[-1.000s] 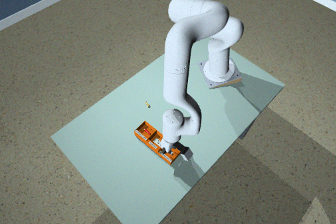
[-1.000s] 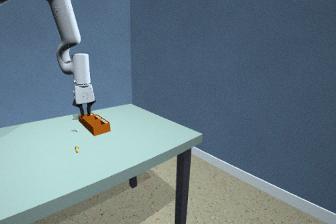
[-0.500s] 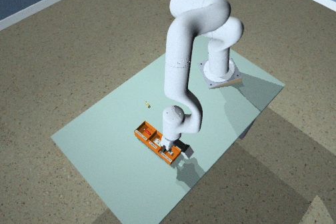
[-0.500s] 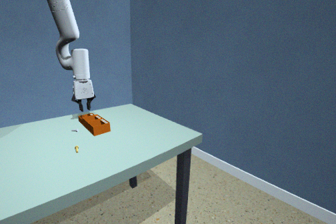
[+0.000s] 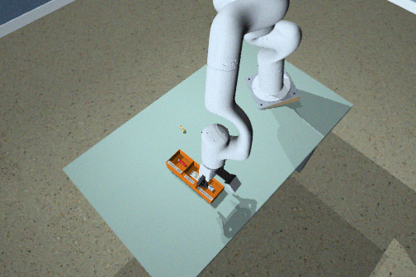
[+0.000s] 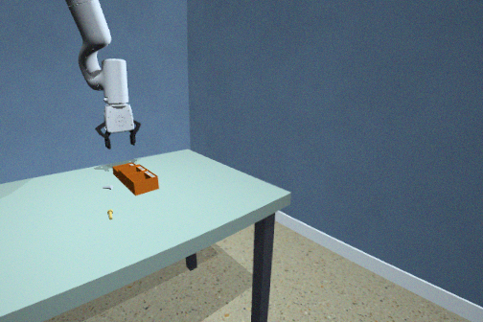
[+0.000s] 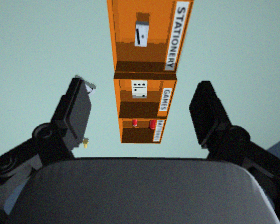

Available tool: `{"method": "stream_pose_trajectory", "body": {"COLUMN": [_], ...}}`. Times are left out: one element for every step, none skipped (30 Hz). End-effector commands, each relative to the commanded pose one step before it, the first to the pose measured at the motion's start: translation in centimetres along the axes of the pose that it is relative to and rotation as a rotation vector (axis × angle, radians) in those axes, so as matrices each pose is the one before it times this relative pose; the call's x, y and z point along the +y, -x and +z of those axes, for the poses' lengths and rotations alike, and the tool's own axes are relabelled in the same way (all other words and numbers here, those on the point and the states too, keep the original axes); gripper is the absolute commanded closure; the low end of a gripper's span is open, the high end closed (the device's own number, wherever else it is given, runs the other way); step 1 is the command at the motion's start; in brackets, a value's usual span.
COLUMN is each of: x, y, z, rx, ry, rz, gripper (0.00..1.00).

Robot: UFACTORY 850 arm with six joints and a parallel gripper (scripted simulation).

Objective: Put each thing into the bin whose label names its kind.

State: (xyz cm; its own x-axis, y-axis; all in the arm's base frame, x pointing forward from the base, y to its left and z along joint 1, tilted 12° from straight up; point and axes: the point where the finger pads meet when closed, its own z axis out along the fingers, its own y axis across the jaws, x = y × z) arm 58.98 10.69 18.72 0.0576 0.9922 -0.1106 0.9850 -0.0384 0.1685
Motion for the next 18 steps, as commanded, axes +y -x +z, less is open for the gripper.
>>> {"method": "stream_pose_trajectory", "body": {"x": [0.075,0.000,0.000,0.000,0.000,0.000,0.000,0.000,0.000,0.001,0.000,0.000,0.000,0.000,0.000,0.000,0.000,0.000], "y": [-0.009,0.000,0.000,0.000,0.000,0.000,0.000,0.000,0.000,-0.001,0.000,0.000,0.000,0.000,0.000,0.000,0.000,0.000], "z": [-2.239,-0.400,-0.400,-0.400,-0.400,-0.400,-0.400,0.000,0.000,-0.400,-0.400,-0.400,-0.400,-0.400,-0.400,-0.400,-0.400,-0.400], "rx": [0.00071,0.00000,0.00000,0.00000,0.00000,0.00000,0.00000,0.00000,0.00000,0.00000,0.00000,0.00000,0.00000,0.00000,0.00000,0.00000,0.00000,0.00000], "ry": [0.00174,0.00000,0.00000,0.00000,0.00000,0.00000,0.00000,0.00000,0.00000,0.00000,0.00000,0.00000,0.00000,0.00000,0.00000,0.00000,0.00000,0.00000], "rz": [0.00019,0.00000,0.00000,0.00000,0.00000,0.00000,0.00000,0.00000,0.00000,0.00000,0.00000,0.00000,0.00000,0.00000,0.00000,0.00000,0.00000,0.00000], "gripper": [0.00,0.00,0.00,0.00,0.00,0.00,0.00,0.00,0.00,0.00,0.00,0.00,0.00,0.00,0.00,0.00,0.00,0.00]}}
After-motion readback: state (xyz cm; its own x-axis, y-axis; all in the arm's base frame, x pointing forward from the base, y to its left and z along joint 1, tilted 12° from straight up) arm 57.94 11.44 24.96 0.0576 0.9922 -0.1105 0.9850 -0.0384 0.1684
